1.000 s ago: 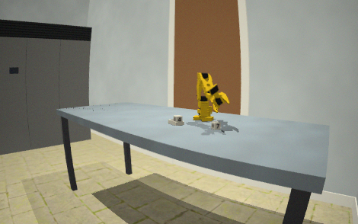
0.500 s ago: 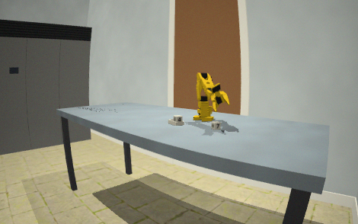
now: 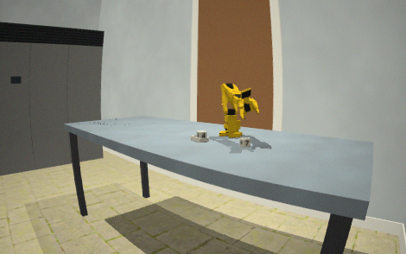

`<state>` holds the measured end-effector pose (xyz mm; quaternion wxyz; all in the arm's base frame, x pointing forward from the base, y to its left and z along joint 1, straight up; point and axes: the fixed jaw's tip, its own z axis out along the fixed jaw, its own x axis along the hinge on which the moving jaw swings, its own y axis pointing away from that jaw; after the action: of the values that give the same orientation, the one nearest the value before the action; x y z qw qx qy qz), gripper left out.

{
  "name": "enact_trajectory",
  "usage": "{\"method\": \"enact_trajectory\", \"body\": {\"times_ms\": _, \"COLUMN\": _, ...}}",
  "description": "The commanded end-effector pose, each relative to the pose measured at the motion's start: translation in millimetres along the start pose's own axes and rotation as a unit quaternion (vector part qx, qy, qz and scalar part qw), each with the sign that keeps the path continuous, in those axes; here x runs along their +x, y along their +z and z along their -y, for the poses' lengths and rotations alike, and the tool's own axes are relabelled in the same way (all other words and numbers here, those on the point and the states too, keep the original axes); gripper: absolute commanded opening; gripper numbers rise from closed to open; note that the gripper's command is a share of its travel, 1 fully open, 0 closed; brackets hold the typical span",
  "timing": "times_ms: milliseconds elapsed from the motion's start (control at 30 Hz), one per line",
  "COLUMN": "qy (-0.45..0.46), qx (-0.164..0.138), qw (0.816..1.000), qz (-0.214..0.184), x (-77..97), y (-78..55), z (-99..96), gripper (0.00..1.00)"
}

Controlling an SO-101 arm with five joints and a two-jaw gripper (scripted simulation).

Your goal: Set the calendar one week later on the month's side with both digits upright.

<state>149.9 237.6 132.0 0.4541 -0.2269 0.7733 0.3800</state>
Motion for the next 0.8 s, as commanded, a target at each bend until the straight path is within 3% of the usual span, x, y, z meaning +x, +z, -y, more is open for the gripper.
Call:
{"method": "enact_trajectory", "body": {"times_ms": 0, "qy": -0.073, "qx": 0.021, "qw": 0.991, "qz": -0.115, "x": -11.4, "y": -36.2, "z": -7.5, "gripper": 0.35}}
{"method": "enact_trajectory", "body": {"times_ms": 267, "qy": -0.1, "qx": 0.022, "qw": 0.986, "qz": -0.128, "x": -11.7, "y": -47.3, "z": -7.7, "gripper": 0.35}}
{"method": "enact_trajectory", "body": {"times_ms": 767, "qy": -0.142, "qx": 0.031, "qw": 0.974, "qz": -0.171, "x": -11.8, "y": -52.6, "z": -7.7, "gripper": 0.35}}
